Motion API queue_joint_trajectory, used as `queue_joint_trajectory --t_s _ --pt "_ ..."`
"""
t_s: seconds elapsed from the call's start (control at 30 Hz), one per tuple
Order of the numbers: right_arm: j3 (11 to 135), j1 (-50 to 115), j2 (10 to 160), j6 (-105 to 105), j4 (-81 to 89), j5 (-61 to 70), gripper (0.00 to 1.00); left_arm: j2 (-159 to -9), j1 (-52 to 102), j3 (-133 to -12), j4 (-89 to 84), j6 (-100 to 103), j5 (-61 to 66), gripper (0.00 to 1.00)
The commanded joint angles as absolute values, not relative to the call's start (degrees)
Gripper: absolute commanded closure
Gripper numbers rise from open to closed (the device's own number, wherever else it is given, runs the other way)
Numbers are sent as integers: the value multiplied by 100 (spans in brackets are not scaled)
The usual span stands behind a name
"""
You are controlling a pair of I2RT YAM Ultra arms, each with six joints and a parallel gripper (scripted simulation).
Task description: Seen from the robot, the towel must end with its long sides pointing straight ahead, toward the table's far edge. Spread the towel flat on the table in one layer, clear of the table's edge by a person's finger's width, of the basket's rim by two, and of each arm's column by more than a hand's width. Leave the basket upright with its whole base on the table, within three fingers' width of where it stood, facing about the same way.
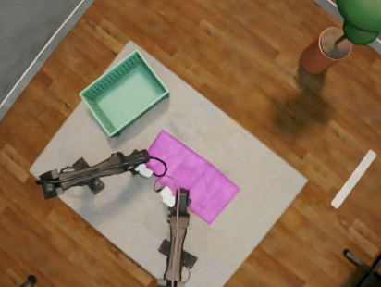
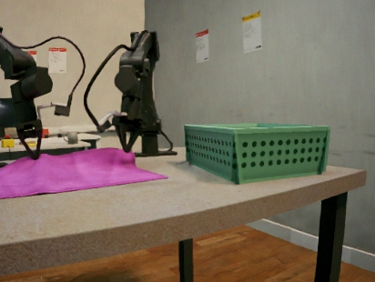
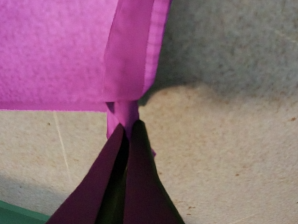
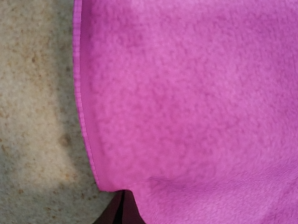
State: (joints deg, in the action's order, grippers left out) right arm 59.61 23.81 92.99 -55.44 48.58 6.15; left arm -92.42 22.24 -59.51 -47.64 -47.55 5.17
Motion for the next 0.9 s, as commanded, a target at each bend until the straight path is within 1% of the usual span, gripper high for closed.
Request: queue_joint_trajectory --t_s 0.0,0.13,0.2,0.33,0.4,0.43,0.5,0.53,0.6,0.63,0.77,0.8,0.87 --pt "5934 2296 8991 -5379 4965 767 100 -9377 2128 -6295 -4885 -4618 650 100" --pt "5860 2263 8881 -5287 5006 787 100 -9469 2079 -6494 -4926 -4554 669 100" --pt "6073 2296 8856 -5291 5006 791 100 -9473 2148 -6523 -4948 -4549 671 100" --pt "5922 2196 8630 -5079 5090 830 100 -9696 1995 -6959 -5028 -4387 706 100" --pt "5926 2195 8624 -5076 5095 830 100 -9715 1997 -6984 -5047 -4384 707 100" --pt "5900 2167 8509 -4959 5139 850 100 -9823 1961 -7217 -5085 -4286 723 100" --pt "5903 2170 8502 -4956 5145 849 100 -9845 1990 -7245 -5106 -4282 723 100" --pt "5927 2140 8384 -4832 5190 869 100 -9960 1932 -7491 -5143 -4173 737 100" --pt "5930 2145 8378 -4827 5196 867 100 -9983 1946 -7522 -5166 -4168 736 100" --pt "6006 2116 8258 -4697 5239 887 100 -10105 1910 -7781 -5204 -4049 748 100" --pt "6015 2157 8249 -4689 5250 885 100 -10142 1970 -7834 -5245 -4040 746 100" --pt "6073 2097 8132 -4548 5293 901 100 -10272 1897 -8104 -5280 -3910 755 100" --pt "6076 2108 8129 -4544 5297 899 100 -10291 1912 -8131 -5305 -3908 755 100"
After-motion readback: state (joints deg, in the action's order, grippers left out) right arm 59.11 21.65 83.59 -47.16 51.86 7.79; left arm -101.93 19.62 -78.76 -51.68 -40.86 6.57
